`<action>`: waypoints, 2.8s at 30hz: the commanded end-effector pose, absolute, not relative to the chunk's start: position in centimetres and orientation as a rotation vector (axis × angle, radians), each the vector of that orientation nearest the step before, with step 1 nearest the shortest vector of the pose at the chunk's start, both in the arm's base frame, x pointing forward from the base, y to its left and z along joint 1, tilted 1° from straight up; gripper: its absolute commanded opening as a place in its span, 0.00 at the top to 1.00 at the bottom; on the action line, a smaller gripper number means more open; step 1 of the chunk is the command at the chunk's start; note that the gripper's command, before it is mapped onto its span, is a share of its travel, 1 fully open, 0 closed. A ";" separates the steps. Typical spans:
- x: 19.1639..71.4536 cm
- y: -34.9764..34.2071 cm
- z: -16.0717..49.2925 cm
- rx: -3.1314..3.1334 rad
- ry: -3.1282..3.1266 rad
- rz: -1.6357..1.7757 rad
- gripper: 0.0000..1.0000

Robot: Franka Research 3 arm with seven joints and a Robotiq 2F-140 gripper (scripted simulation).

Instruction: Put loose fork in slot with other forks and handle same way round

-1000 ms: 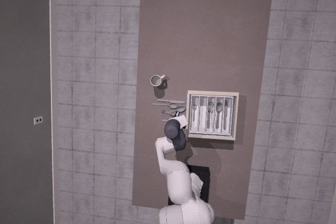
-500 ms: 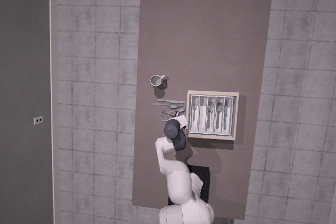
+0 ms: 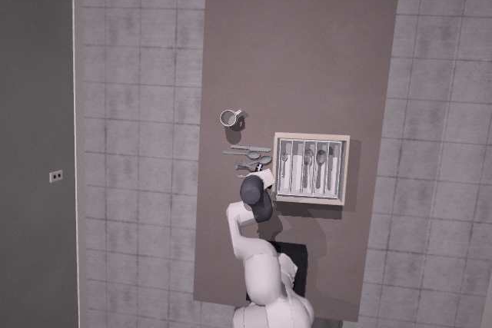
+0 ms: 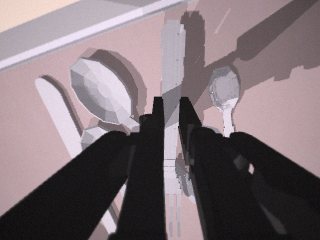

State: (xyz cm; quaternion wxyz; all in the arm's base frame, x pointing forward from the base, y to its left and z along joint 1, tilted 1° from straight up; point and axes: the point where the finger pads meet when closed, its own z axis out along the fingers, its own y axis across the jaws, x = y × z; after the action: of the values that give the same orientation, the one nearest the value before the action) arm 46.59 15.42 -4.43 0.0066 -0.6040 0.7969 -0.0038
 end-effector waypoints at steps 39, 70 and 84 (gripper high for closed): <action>46.3 15.4 11.1 -1.889 2.500 -0.008 0.86; 46.7 13.4 11.9 -1.889 2.500 -0.010 0.86; 46.8 -4.7 11.9 -1.890 2.501 -0.013 0.86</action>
State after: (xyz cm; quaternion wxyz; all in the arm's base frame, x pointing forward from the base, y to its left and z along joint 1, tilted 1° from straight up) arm 46.97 -1.71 11.70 -0.0034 -0.5489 0.8358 -0.0081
